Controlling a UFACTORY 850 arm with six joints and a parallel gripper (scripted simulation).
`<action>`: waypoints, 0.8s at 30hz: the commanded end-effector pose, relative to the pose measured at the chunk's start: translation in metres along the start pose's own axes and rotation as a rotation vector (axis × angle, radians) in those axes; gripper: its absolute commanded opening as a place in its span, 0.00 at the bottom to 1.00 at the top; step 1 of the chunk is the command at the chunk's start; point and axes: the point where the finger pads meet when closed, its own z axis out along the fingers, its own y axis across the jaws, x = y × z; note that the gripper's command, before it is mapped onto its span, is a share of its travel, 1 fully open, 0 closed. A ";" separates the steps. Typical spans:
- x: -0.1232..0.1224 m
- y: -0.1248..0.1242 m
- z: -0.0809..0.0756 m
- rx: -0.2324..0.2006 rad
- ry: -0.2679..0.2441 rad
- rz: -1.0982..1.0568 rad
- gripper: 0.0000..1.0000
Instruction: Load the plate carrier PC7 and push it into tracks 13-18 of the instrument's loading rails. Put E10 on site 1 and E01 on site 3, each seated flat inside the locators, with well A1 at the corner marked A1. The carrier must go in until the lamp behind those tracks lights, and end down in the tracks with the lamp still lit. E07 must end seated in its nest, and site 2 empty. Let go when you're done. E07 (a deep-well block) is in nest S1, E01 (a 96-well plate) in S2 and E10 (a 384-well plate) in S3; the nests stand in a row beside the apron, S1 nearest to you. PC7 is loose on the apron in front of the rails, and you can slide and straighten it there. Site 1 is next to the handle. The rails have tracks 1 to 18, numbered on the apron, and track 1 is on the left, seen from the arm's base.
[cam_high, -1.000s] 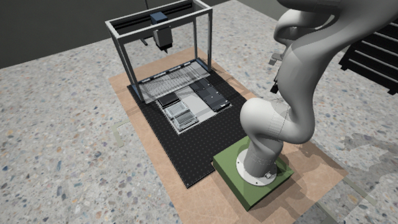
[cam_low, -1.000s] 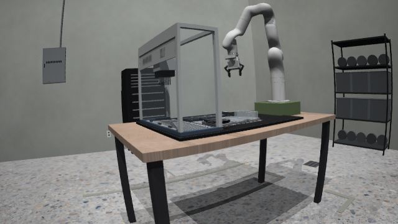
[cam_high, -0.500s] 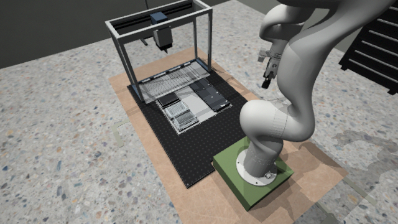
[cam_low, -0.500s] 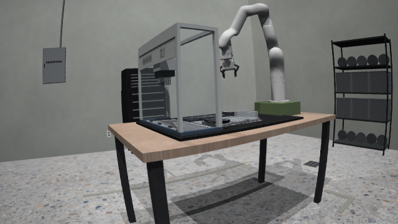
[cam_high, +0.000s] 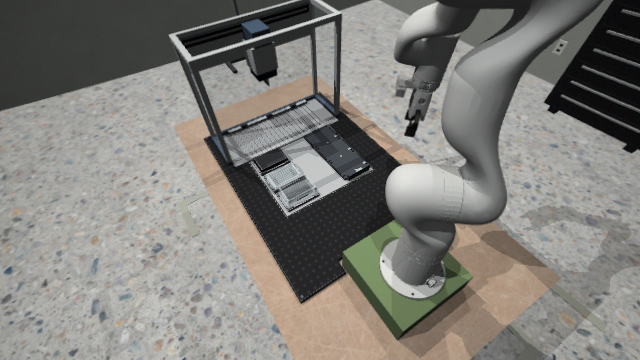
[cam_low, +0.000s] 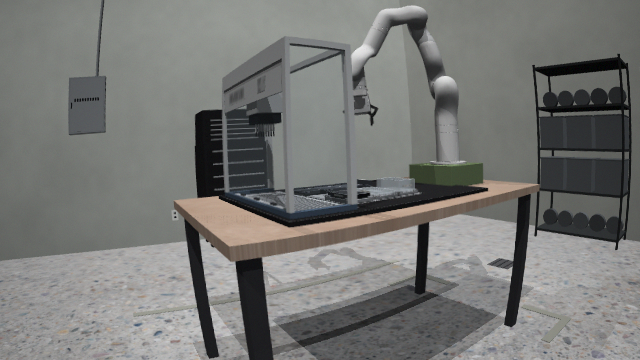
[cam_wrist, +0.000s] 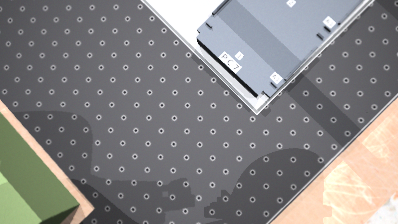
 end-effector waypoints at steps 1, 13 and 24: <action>0.016 0.008 0.004 0.000 -0.011 -0.047 1.00; 0.060 0.023 0.018 0.001 -0.026 -0.119 1.00; 0.102 0.033 0.031 0.000 -0.040 -0.191 1.00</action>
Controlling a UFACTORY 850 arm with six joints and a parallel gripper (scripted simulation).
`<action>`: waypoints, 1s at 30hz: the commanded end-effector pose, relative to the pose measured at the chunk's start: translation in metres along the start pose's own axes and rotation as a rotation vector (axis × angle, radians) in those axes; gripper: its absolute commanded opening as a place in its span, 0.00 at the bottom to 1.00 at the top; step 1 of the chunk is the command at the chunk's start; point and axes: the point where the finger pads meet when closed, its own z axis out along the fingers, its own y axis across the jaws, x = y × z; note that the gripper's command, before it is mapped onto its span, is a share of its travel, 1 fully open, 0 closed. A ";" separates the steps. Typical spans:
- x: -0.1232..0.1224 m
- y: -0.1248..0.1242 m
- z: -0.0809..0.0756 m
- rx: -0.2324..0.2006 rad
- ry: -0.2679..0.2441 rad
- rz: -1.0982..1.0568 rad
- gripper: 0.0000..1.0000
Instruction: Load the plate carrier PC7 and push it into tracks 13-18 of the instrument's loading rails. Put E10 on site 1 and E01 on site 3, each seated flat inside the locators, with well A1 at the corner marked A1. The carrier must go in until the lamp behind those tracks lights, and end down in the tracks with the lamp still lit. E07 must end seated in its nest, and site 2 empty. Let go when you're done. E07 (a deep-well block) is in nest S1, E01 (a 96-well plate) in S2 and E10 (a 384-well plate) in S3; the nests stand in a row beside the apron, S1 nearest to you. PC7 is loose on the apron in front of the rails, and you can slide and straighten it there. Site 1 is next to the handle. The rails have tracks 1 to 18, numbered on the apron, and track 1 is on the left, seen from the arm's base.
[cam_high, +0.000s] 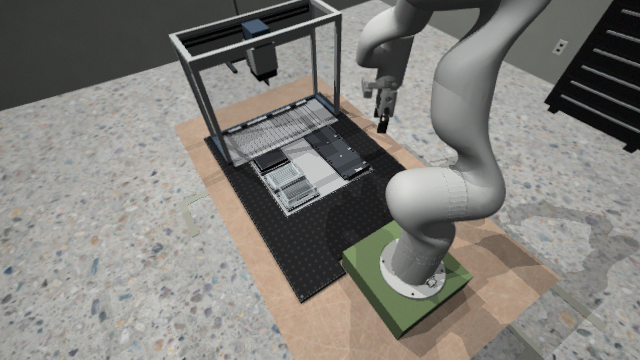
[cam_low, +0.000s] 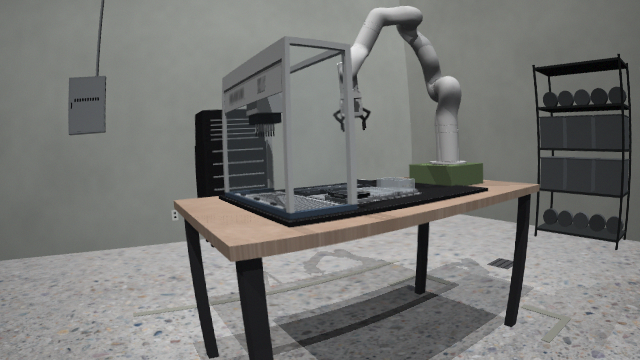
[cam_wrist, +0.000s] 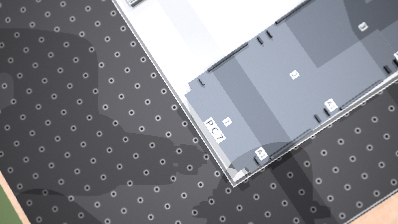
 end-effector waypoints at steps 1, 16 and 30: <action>0.009 0.005 0.002 -0.002 -0.007 -0.034 1.00; 0.074 0.021 0.023 -0.006 -0.026 -0.146 1.00; 0.135 0.027 0.043 -0.010 -0.037 -0.220 1.00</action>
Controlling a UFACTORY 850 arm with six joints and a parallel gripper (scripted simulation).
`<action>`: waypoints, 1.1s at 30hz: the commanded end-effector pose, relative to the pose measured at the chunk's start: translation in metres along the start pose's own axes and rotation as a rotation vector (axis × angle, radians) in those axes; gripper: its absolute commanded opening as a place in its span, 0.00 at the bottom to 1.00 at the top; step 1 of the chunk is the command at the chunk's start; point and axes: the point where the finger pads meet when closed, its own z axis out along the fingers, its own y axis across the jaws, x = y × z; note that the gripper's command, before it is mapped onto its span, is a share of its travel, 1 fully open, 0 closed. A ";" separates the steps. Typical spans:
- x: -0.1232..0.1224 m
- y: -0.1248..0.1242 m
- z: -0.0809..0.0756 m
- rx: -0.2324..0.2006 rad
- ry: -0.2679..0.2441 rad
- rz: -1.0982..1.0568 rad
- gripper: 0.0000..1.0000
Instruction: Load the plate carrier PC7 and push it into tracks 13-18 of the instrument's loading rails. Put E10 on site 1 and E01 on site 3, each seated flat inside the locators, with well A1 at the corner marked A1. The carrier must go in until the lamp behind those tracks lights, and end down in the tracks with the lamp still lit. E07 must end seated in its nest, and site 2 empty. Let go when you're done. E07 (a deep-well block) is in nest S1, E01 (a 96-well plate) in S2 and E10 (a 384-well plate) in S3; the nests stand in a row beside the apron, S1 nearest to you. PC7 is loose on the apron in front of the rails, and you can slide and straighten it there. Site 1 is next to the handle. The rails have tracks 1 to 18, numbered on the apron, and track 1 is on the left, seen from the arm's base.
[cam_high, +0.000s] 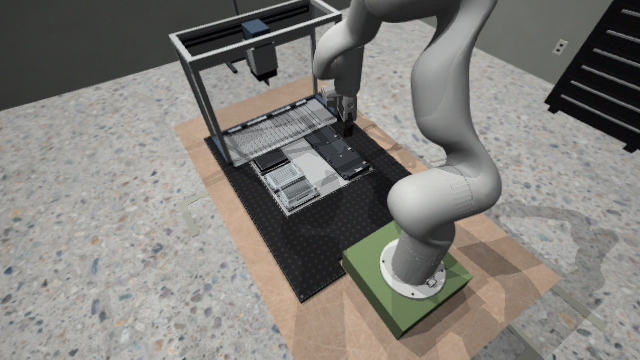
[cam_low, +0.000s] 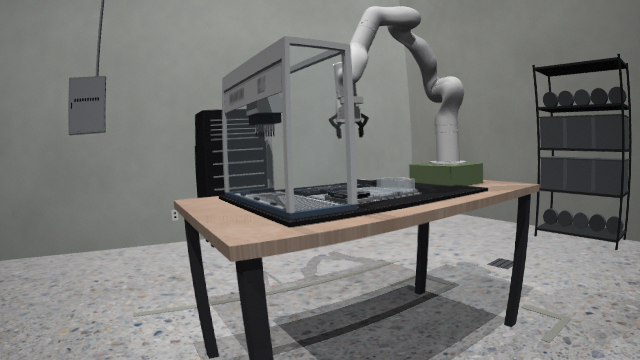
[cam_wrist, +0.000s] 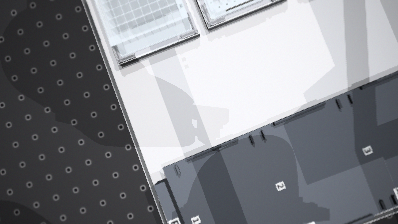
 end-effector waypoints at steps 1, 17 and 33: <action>0.015 0.005 0.004 -0.002 -0.001 -0.001 1.00; 0.079 0.015 0.025 -0.012 -0.020 -0.148 1.00; 0.144 0.015 0.047 -0.019 -0.028 -0.222 1.00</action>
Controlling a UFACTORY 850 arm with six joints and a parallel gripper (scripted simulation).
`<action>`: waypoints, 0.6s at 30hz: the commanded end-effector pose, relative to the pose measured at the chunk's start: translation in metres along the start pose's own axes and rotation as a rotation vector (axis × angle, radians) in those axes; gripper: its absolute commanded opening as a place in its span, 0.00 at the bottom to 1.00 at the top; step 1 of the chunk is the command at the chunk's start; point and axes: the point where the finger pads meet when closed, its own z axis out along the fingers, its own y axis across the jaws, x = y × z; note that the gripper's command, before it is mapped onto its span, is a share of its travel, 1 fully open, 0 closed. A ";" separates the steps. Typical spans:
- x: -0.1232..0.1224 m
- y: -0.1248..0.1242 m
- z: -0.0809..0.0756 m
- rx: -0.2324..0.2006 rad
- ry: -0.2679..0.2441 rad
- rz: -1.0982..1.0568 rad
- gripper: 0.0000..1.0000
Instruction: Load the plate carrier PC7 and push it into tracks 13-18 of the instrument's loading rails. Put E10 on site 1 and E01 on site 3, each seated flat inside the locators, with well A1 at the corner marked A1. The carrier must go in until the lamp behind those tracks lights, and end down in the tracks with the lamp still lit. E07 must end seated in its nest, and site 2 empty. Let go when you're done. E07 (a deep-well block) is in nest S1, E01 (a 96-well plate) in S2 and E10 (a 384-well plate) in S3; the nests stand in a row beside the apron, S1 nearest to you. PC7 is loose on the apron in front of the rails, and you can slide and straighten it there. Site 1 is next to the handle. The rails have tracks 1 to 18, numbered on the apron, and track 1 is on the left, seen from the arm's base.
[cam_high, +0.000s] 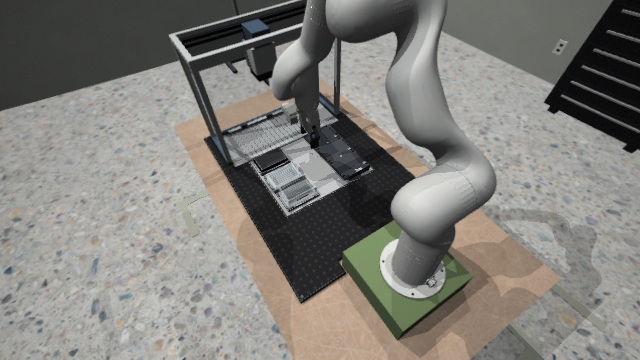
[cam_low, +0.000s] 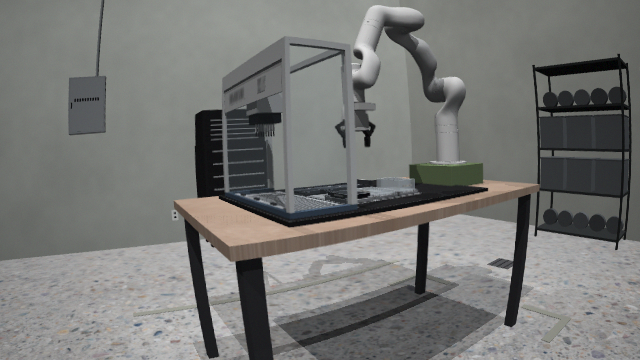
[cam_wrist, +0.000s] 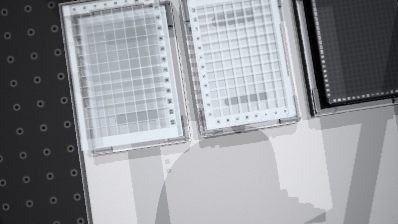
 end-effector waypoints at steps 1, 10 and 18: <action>0.018 0.004 0.005 -0.002 0.000 -0.003 1.00; 0.051 0.007 0.016 -0.009 -0.007 -0.076 1.00; 0.087 0.009 0.027 -0.017 -0.013 -0.150 1.00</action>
